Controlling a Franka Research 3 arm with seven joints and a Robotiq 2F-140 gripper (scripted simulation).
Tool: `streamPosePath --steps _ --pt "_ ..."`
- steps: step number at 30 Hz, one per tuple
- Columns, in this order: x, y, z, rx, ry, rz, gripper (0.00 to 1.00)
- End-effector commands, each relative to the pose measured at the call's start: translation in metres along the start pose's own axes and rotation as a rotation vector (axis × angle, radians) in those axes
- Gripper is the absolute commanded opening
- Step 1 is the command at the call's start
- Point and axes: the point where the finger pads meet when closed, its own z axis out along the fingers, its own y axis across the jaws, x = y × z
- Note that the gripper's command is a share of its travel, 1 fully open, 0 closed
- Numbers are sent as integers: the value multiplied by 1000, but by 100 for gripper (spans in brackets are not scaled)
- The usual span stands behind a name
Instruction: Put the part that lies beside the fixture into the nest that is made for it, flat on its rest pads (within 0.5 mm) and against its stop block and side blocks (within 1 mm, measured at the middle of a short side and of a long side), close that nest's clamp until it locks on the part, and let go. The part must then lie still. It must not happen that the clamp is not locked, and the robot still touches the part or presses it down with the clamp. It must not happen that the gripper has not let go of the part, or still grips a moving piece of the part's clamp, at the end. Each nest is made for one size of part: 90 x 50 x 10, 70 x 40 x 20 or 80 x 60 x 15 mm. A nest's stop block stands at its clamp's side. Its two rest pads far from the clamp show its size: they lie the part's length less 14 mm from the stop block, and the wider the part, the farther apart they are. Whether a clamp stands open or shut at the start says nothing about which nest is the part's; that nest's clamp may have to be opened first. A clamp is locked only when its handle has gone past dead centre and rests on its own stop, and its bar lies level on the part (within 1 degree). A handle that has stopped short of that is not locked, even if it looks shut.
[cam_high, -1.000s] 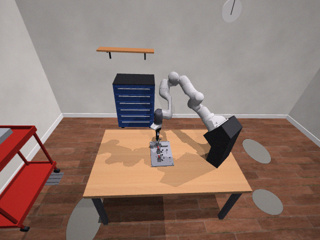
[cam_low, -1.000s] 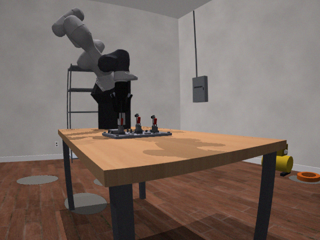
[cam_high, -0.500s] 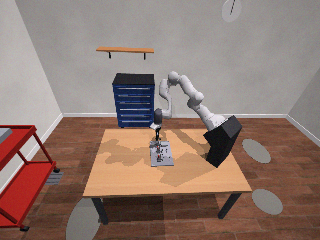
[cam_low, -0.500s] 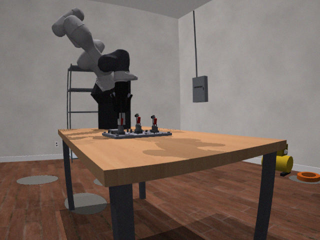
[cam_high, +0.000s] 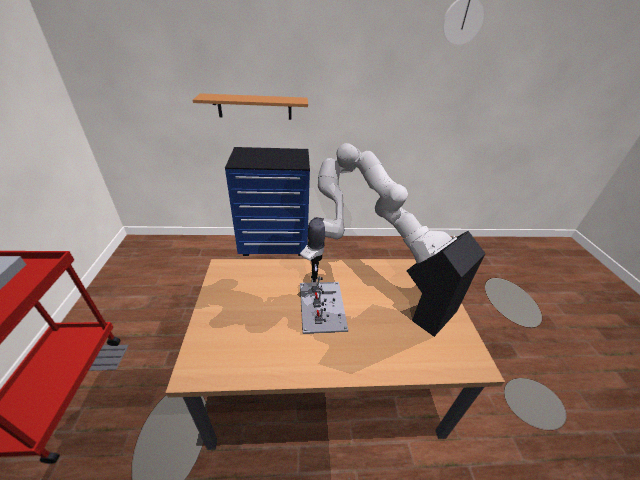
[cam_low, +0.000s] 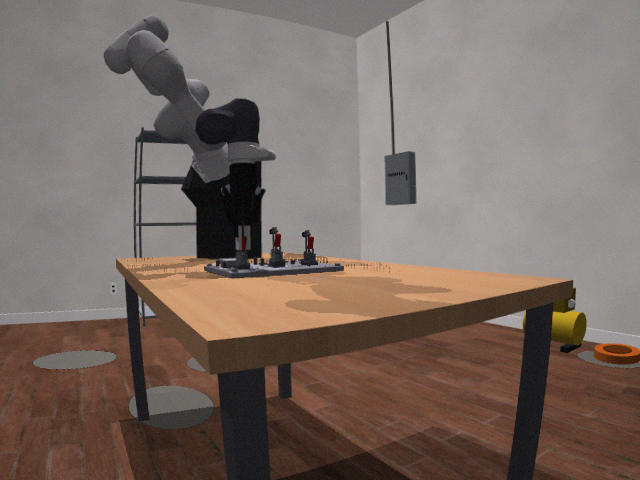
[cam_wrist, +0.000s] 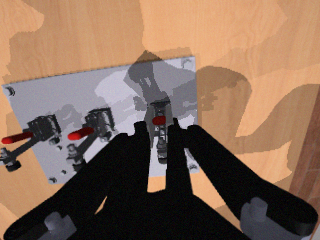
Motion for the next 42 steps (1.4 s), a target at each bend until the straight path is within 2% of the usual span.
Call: streamPosePath --steps 1,20,42 --pt "4 0 1 2 2 0 0" --pt "18 0 4 2 2 0 0" --pt "37 0 18 2 2 0 0"
